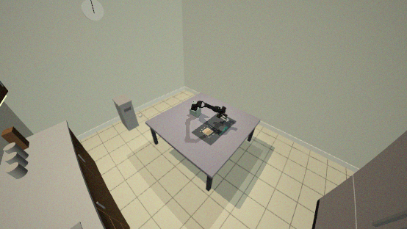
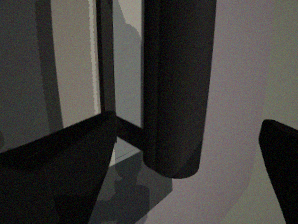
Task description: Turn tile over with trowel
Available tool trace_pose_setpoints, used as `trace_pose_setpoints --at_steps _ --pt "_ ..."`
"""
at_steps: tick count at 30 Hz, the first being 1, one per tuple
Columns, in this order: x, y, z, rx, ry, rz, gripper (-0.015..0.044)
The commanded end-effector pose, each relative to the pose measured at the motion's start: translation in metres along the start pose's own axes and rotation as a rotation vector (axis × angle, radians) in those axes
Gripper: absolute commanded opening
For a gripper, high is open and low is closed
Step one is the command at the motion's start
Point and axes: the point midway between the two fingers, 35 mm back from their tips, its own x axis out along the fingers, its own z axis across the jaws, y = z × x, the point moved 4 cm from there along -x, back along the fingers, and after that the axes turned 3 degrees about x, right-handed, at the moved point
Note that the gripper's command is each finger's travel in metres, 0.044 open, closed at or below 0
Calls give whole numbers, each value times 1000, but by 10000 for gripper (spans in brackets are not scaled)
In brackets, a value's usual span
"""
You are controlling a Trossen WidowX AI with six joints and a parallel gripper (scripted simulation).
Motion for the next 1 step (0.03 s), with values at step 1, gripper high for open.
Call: trace_pose_setpoints --at_steps 1 --pt "-44 -23 -29 -12 12 9 300"
